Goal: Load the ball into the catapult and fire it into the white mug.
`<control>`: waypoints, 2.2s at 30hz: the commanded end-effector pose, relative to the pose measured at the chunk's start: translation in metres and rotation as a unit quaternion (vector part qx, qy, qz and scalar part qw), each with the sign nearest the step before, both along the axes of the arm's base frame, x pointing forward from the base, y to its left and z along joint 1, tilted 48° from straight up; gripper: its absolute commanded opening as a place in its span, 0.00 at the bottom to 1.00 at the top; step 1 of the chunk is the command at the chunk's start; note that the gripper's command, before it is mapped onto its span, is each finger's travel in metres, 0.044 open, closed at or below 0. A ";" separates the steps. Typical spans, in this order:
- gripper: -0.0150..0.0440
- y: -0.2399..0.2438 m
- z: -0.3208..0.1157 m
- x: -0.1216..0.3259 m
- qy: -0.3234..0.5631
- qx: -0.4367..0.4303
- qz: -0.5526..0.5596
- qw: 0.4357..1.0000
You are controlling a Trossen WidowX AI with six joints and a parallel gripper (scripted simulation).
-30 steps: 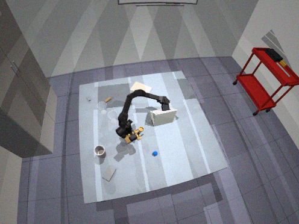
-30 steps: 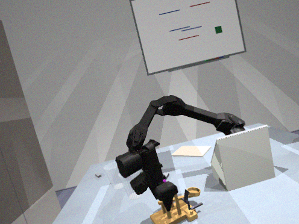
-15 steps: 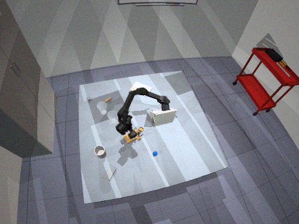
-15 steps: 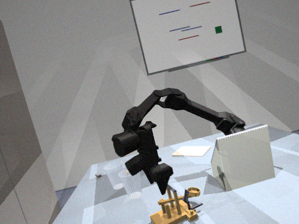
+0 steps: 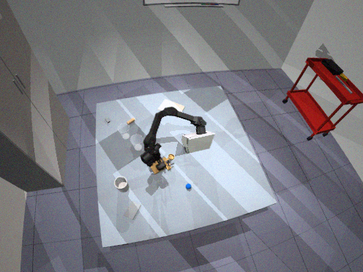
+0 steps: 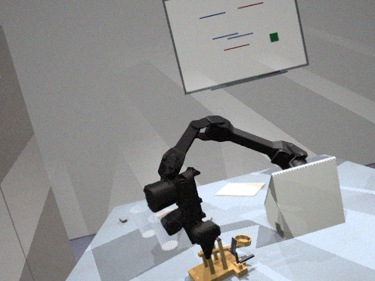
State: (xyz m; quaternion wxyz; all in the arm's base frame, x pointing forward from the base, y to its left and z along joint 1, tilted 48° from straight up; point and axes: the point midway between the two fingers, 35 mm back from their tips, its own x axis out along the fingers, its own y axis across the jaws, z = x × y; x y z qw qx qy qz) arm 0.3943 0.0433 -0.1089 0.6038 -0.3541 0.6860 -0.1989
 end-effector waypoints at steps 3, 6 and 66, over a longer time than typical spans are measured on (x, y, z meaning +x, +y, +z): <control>1.00 -0.010 -0.008 -0.002 0.004 -0.004 0.000 1.000; 1.00 -0.014 -0.011 -0.002 0.004 -0.004 0.000 1.000; 0.25 -0.009 -0.007 0.000 0.003 -0.003 -0.001 1.000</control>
